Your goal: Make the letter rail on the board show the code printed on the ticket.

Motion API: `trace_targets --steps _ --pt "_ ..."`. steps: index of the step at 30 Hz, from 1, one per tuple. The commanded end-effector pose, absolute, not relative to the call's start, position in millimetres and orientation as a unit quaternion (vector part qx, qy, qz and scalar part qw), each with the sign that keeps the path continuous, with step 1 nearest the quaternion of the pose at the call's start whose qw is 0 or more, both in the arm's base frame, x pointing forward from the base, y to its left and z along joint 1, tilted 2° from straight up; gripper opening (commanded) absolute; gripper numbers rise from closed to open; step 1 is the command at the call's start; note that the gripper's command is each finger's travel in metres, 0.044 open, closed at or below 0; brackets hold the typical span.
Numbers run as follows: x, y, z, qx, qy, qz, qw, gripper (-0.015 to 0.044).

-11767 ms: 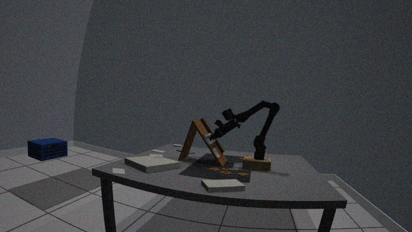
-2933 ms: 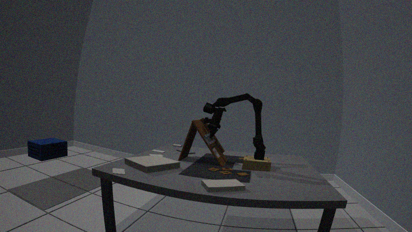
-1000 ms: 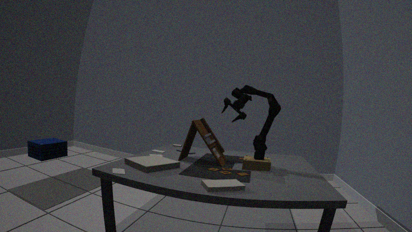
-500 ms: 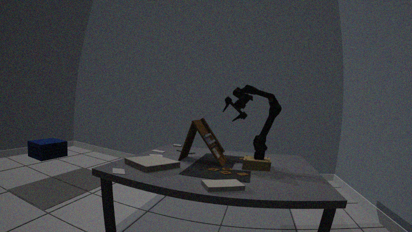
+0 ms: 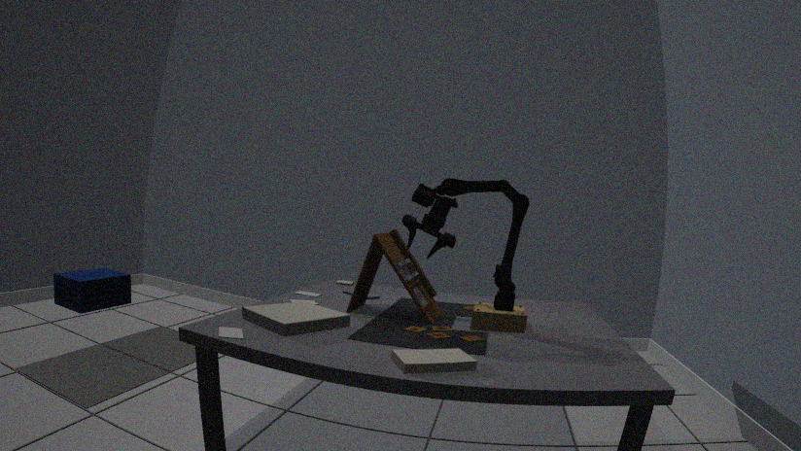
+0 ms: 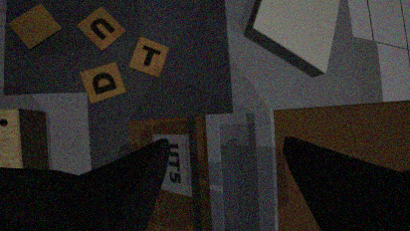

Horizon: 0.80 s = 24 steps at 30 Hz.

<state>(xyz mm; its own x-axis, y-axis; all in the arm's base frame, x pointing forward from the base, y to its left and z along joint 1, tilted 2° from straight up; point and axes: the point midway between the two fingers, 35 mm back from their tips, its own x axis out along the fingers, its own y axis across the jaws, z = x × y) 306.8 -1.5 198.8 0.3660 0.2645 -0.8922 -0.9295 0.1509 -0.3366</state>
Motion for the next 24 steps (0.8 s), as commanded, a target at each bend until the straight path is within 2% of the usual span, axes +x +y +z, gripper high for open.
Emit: trace_targets --steps 1,8,15,24 --pt "321 42 163 -0.456 0.393 0.450 0.659 0.0340" --pt "324 98 109 -0.418 0.459 0.452 0.641 0.0340" --pt "303 134 32 -0.373 0.593 0.377 0.606 0.0340" --pt "298 140 25 -0.371 0.604 0.367 0.603 0.0340"
